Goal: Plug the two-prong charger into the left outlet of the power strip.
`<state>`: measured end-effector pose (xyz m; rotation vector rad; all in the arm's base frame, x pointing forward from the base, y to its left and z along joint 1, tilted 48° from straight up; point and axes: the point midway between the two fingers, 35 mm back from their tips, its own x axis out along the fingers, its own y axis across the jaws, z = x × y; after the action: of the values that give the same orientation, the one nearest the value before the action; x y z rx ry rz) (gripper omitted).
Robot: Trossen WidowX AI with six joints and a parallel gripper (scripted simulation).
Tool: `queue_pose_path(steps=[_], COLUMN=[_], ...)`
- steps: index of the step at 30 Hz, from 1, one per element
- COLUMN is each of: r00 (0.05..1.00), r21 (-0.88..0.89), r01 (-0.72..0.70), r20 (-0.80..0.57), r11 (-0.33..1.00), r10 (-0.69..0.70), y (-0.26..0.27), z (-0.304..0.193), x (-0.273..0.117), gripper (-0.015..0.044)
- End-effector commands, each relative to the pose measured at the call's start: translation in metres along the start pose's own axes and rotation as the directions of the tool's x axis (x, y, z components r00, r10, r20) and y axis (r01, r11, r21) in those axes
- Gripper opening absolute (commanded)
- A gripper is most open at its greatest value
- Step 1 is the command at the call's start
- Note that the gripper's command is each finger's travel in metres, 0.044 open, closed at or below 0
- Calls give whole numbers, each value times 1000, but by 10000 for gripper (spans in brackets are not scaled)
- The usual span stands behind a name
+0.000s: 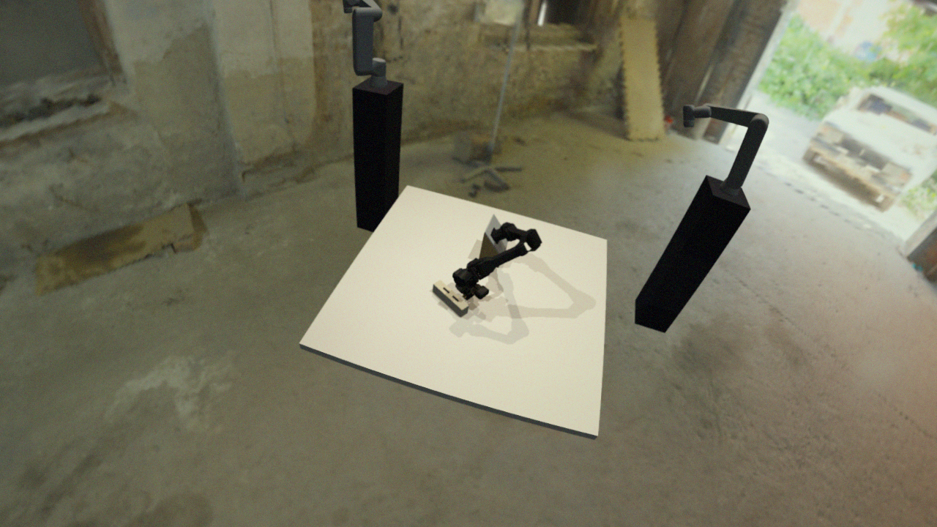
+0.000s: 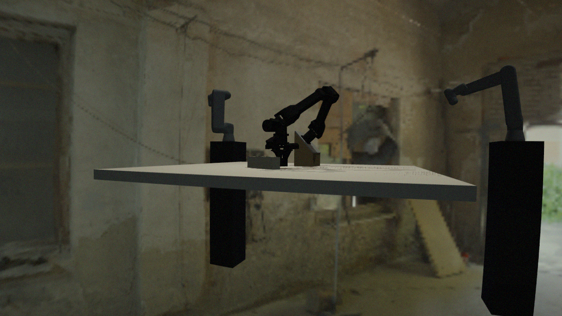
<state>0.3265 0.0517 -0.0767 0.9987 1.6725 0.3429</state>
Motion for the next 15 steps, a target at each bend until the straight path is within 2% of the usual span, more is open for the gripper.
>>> queue_pose_path(steps=[1,15], r00=[1000,1000], r21=[12,38], r01=[-4,-5], r20=[-2,-2], r11=[1000,999], r10=[4,5], y=[0,-1], z=[4,17], x=[0,0], gripper=[0,0])
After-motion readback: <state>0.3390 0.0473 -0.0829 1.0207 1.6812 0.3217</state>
